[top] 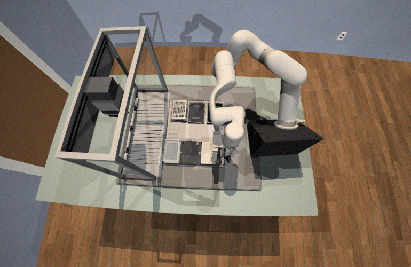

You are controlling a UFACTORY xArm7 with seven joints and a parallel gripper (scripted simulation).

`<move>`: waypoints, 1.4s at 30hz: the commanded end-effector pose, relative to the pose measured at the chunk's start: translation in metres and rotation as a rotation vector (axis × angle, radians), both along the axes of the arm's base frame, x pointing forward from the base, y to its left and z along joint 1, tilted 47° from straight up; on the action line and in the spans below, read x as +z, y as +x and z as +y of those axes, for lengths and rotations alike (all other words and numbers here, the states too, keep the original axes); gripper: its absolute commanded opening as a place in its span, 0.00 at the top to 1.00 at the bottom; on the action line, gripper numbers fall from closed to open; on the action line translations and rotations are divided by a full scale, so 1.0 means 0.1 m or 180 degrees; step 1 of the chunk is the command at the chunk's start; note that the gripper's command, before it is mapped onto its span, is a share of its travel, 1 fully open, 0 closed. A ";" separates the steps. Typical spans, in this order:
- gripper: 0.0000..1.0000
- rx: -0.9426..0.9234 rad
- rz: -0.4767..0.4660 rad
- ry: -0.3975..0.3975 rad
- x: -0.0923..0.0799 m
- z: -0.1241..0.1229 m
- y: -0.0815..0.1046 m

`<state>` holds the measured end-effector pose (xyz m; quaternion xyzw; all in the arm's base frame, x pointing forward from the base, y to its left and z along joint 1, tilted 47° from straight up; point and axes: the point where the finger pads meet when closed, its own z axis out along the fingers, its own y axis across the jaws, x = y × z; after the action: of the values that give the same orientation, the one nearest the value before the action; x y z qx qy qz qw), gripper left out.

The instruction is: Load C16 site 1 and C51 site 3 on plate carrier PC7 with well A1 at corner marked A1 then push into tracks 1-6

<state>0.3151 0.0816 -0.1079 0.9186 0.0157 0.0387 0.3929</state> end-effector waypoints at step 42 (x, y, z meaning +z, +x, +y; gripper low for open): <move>0.18 0.0006 -0.0004 0.0008 -0.33 -0.33 0.05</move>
<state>0.3190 0.0484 -0.1396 0.9186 0.0157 0.0387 0.3930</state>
